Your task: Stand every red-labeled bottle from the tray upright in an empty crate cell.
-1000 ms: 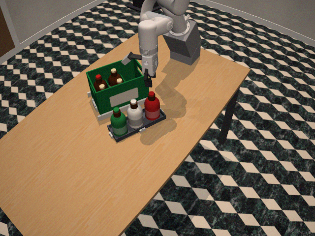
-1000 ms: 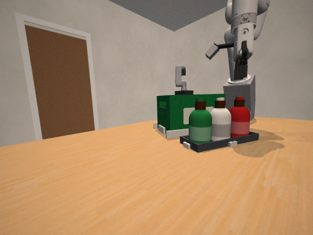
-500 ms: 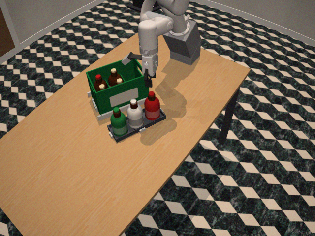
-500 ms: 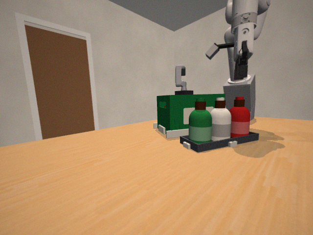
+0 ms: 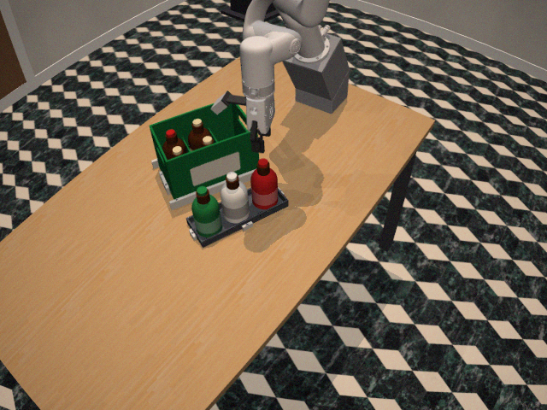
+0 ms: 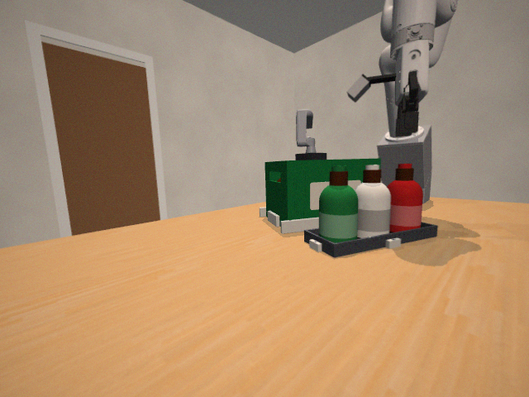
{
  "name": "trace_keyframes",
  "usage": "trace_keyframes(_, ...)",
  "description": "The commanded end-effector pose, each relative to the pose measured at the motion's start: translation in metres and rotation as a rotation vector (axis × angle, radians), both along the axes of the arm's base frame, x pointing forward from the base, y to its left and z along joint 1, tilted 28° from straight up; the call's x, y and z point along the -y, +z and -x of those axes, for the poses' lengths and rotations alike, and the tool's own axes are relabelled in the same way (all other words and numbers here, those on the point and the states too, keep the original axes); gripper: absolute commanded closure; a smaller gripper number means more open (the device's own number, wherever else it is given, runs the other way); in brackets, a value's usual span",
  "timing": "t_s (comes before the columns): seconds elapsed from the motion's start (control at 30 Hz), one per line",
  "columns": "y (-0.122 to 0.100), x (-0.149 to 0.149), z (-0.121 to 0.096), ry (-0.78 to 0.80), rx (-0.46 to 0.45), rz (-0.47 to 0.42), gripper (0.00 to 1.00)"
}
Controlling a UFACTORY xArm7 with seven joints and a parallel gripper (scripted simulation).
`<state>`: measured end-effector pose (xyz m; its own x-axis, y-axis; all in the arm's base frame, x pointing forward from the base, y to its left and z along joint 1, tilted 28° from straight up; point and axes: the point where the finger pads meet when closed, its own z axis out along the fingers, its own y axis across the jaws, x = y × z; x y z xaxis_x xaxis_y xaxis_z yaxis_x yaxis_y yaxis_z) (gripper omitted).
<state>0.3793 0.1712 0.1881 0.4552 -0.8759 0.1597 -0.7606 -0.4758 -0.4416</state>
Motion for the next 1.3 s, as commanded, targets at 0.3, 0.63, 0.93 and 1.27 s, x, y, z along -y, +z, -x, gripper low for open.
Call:
trace_keyframes(0.3, -0.010, -0.002, -0.007, 0.000, 0.003, -0.001, 0.35)
trace_keyframes(0.63, -0.023, -0.003, -0.014, 0.000, 0.003, -0.001, 0.35)
trace_keyframes(0.93, -0.031, -0.004, -0.018, 0.000, 0.003, -0.001, 0.35)
trace_keyframes(1.27, -0.036, -0.004, -0.021, 0.000, 0.003, -0.001, 0.35)
